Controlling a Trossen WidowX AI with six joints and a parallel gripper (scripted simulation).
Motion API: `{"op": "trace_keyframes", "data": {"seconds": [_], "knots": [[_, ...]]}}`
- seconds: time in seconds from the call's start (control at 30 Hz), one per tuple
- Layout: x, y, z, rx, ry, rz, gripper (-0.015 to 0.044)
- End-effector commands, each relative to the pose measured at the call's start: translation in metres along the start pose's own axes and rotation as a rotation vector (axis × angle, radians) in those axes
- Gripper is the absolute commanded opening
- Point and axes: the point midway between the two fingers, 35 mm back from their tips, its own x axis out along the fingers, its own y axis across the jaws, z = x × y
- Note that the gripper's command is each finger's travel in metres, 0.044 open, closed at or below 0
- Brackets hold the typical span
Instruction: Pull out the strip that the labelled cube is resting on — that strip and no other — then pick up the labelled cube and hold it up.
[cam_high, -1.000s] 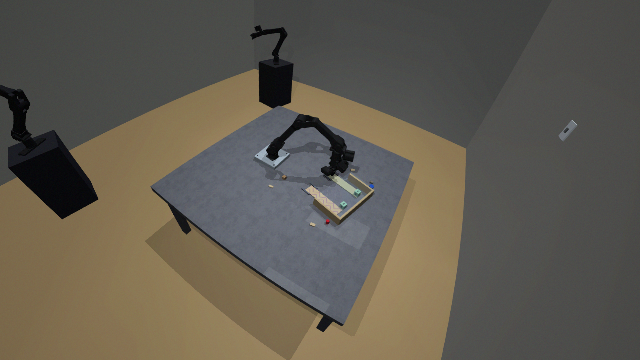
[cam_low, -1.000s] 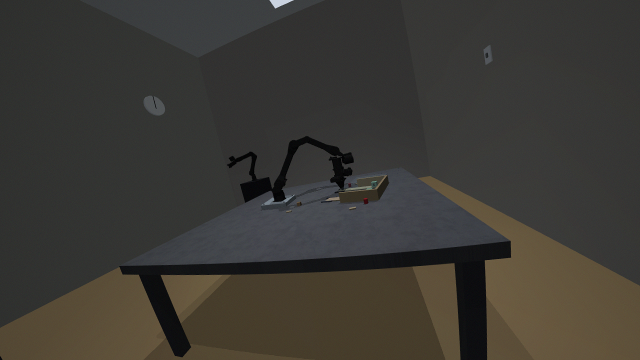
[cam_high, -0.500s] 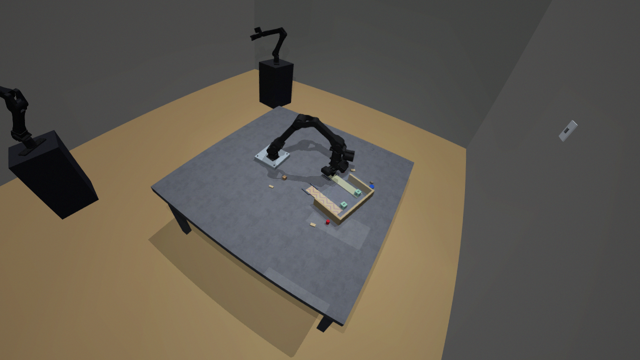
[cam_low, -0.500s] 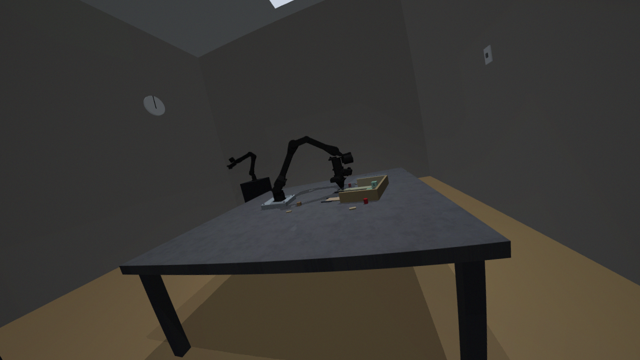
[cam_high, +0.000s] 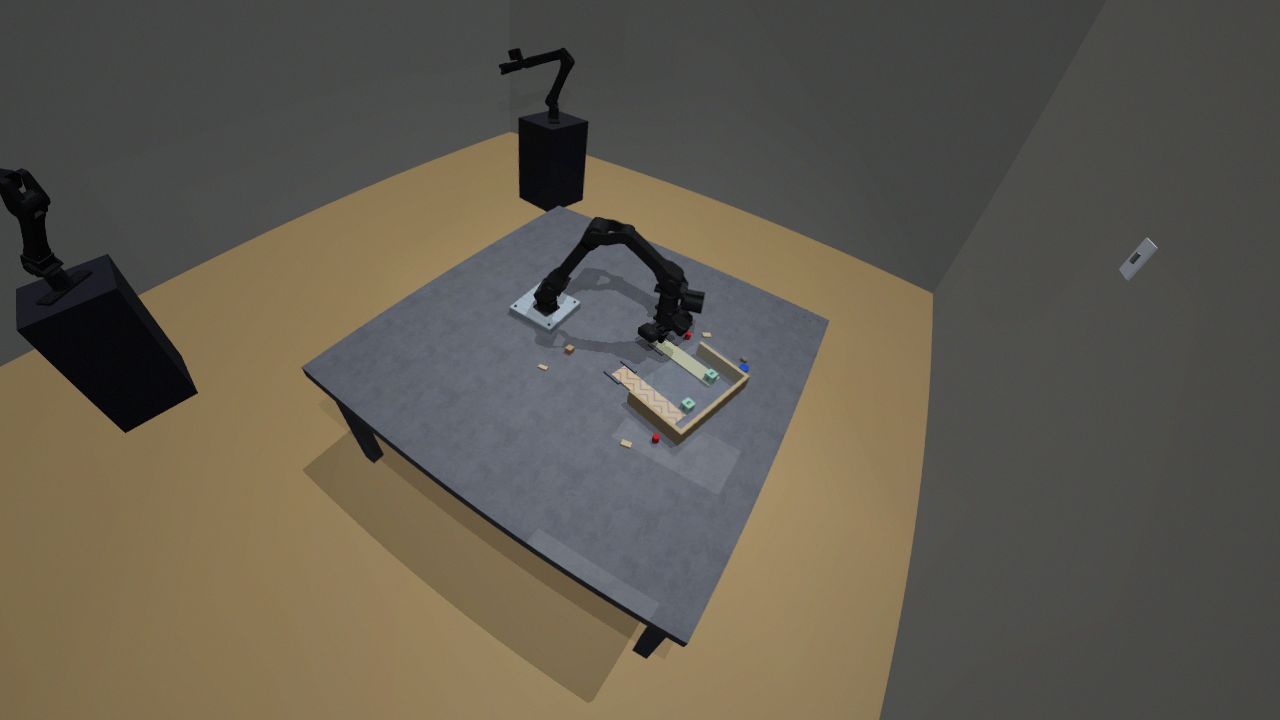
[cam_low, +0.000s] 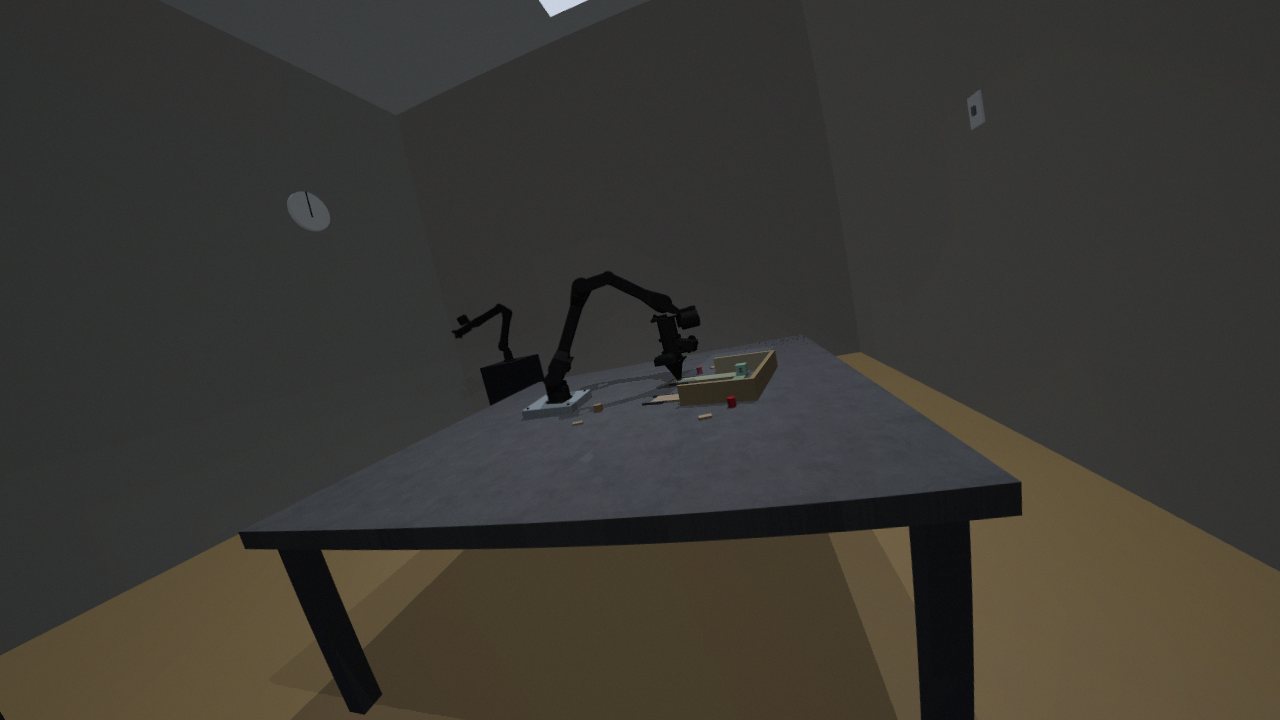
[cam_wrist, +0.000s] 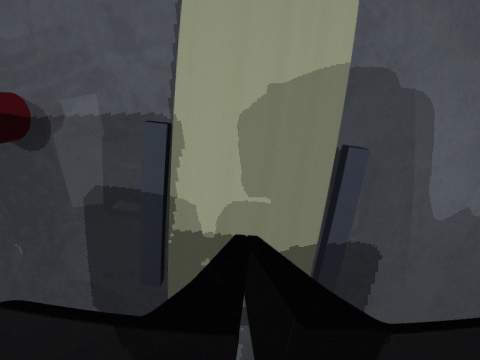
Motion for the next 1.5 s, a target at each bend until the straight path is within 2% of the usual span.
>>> {"op": "trace_keyframes", "data": {"seconds": [0.0, 1.47], "knots": [[0.005, -0.001, -0.012, 0.002, 0.018, -0.009, 0.0000], [0.007, 0.001, -0.078, 0.001, 0.024, -0.008, 0.0000]]}}
